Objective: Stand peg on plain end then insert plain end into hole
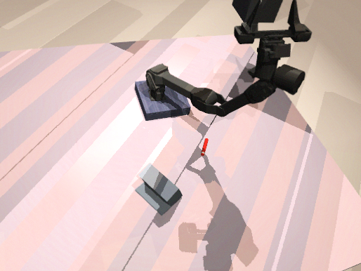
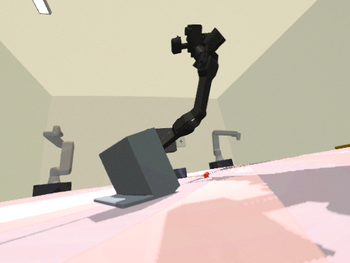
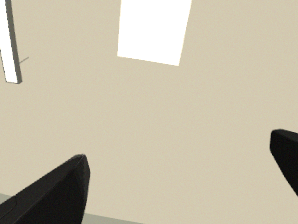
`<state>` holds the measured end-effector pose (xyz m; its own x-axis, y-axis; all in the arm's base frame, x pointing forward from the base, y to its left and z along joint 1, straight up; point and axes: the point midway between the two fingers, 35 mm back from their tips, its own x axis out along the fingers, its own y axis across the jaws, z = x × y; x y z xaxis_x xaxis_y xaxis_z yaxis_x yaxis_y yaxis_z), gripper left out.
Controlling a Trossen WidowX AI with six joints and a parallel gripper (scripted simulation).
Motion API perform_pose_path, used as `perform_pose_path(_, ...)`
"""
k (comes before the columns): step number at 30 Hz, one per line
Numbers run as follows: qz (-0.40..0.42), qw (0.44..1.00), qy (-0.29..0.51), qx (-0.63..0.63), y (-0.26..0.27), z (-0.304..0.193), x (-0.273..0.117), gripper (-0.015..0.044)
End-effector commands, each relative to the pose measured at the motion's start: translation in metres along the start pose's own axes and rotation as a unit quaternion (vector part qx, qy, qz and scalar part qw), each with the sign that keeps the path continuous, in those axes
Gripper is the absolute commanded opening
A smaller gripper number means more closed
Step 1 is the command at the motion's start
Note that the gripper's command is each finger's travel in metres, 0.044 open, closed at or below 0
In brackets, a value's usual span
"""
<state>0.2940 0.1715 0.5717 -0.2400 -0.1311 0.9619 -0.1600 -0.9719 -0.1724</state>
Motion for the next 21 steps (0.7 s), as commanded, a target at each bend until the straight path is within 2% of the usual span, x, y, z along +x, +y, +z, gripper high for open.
perform_pose_path(1, 0.001, 1.0, 0.002, 0.001, 0.001, -0.002, 0.001, 0.0426)
perform_pose_path(2, 0.006, 1.0, 0.007, 0.003, 0.002, -0.006, 0.005, 0.044)
perform_pose_path(10, 0.069, 0.993, 0.064, 0.066, 0.023, -0.071, 0.053, 0.044)
perform_pose_path(21, 0.13, 0.976, 0.099, 0.146, 0.052, -0.113, 0.079, 0.044)
